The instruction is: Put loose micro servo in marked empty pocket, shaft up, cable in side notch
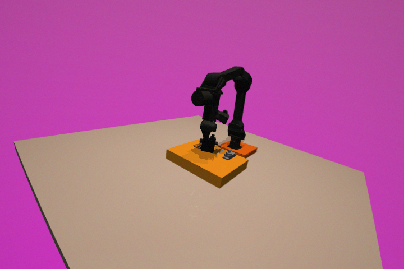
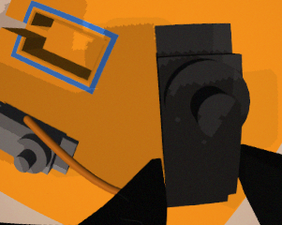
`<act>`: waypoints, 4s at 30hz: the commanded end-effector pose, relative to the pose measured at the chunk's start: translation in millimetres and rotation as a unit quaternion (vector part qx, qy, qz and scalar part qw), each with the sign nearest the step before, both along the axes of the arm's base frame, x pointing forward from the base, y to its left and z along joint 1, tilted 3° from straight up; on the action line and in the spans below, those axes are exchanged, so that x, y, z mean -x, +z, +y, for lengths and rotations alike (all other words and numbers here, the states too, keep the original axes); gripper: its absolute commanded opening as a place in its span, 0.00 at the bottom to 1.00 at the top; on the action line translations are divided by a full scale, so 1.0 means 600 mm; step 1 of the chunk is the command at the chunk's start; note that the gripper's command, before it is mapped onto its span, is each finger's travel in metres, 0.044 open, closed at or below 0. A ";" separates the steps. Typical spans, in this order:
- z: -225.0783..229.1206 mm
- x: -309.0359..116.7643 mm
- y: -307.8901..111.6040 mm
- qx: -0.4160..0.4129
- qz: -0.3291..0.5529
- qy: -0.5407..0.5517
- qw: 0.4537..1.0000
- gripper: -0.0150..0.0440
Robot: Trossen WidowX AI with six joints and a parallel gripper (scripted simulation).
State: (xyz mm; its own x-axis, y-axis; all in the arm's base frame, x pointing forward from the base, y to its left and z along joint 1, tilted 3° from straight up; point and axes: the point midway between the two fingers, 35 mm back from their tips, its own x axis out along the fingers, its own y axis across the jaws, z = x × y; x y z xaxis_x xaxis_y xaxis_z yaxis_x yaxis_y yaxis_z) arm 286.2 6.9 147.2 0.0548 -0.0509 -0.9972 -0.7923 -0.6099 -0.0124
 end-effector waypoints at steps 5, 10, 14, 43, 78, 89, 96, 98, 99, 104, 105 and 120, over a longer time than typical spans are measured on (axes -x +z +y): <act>0.006 0.002 0.000 0.004 0.007 0.126 0.992 0.25; 0.009 0.003 0.000 0.008 0.012 0.211 0.977 0.25; 0.012 0.004 0.000 0.011 0.014 0.262 0.965 0.25; 0.013 0.004 0.000 0.002 0.006 0.094 0.996 0.25; 0.012 0.004 0.000 -0.029 -0.022 -0.487 0.873 0.25; 0.012 0.004 0.000 -0.037 -0.030 -0.642 0.765 0.25; 0.013 0.004 0.000 -0.041 -0.034 -0.730 0.682 0.25; 0.013 0.004 0.000 -0.043 -0.035 -0.753 0.656 0.25; 0.013 0.004 0.000 -0.043 -0.036 -0.764 0.643 0.25; 0.013 0.004 0.000 -0.046 -0.038 -0.816 0.574 0.25; 0.013 0.004 0.000 -0.046 -0.039 -0.826 0.560 0.25; 0.012 0.019 -0.001 -0.048 -0.041 -0.883 0.464 0.25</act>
